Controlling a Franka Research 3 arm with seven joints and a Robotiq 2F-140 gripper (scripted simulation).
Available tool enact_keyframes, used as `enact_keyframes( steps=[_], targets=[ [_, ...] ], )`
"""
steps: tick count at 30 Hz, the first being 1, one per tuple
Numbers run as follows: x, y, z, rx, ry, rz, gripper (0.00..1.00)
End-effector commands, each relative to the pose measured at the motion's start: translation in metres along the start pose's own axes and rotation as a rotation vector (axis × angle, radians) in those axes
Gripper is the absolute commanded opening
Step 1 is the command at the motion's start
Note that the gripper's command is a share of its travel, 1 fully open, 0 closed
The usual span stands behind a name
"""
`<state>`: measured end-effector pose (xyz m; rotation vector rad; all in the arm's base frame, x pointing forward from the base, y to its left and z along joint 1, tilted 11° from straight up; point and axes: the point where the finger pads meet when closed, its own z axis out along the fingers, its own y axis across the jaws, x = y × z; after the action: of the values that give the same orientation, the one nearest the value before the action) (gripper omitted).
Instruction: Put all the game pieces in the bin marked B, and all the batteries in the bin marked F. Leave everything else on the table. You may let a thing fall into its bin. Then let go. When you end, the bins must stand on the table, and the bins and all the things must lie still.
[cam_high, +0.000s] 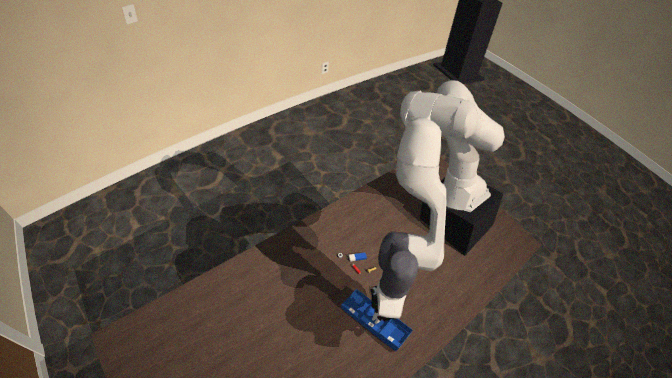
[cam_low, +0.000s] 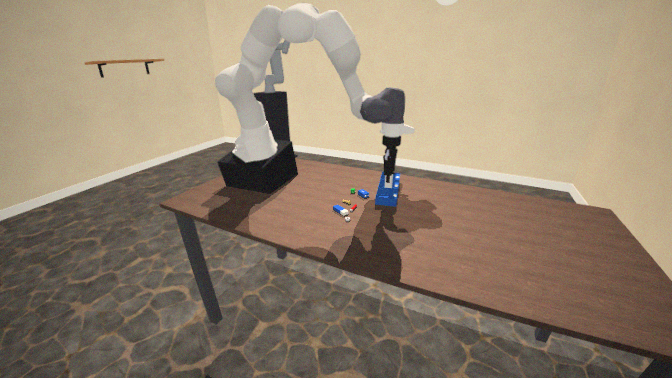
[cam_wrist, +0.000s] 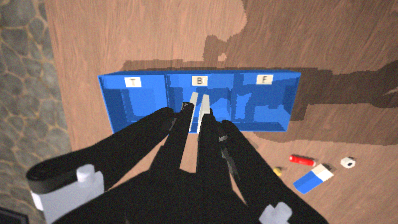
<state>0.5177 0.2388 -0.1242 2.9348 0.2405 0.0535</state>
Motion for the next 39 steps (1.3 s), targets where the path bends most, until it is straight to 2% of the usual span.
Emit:
enact_keyframes(
  steps=[1,15,36,39],
  targets=[
    [0.002,0.000,0.000,0.000,0.003,0.005,0.05],
    [0.002,0.000,-0.003,0.000,0.003,0.005,0.05],
    [0.002,0.000,-0.028,0.000,0.003,0.005,0.05],
    [0.002,0.000,-0.040,0.000,0.003,0.005,0.05]
  ],
)
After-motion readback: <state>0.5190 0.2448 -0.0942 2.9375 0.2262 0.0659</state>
